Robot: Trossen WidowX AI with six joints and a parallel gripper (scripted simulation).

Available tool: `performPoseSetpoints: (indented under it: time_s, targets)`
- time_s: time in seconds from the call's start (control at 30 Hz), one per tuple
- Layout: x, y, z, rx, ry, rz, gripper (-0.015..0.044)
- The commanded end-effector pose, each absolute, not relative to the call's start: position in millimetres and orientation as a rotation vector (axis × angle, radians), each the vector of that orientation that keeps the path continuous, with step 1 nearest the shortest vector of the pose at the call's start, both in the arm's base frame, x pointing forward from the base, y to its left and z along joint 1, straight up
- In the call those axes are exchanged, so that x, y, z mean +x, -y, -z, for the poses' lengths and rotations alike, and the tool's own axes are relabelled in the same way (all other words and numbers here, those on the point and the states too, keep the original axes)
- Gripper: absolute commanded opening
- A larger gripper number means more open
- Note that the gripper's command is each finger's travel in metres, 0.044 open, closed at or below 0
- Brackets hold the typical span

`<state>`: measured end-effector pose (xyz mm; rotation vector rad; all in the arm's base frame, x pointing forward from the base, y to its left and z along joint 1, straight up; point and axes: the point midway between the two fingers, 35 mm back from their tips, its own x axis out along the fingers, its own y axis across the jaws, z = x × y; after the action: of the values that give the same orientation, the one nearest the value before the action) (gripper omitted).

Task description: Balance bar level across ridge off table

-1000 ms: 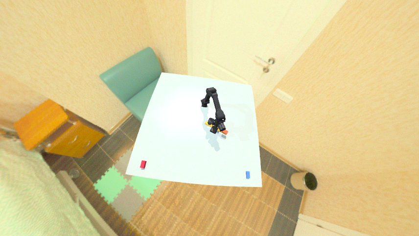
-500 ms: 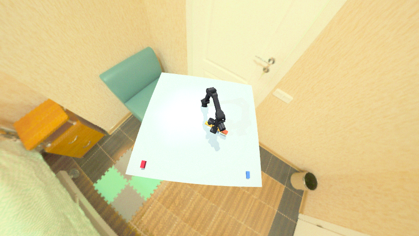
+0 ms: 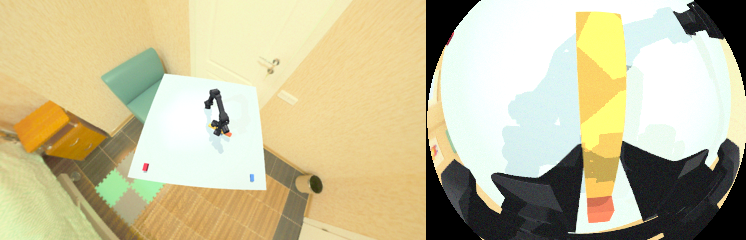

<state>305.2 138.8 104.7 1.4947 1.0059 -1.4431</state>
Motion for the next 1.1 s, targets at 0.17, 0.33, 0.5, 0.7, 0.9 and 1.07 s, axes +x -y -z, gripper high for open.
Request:
performPoseSetpoints:
  time_s: [0.17, 0.33, 0.5, 0.7, 0.9, 1.07]
  targets:
    - [305.6, -139.6, -103.6, 1.495, -1.011, 1.439, 0.0]
    - [305.7, -139.7, -103.1, 1.495, -1.011, 1.439, 0.0]
    - [305.7, -139.7, -102.8, 1.495, -1.011, 1.439, 0.0]
    - [305.7, -139.7, -102.3, 1.495, -1.011, 1.439, 0.0]
    - [305.7, -139.8, -101.8, 1.495, -1.011, 1.439, 0.0]
    - [305.8, -139.8, -101.4, 1.495, -1.011, 1.439, 0.0]
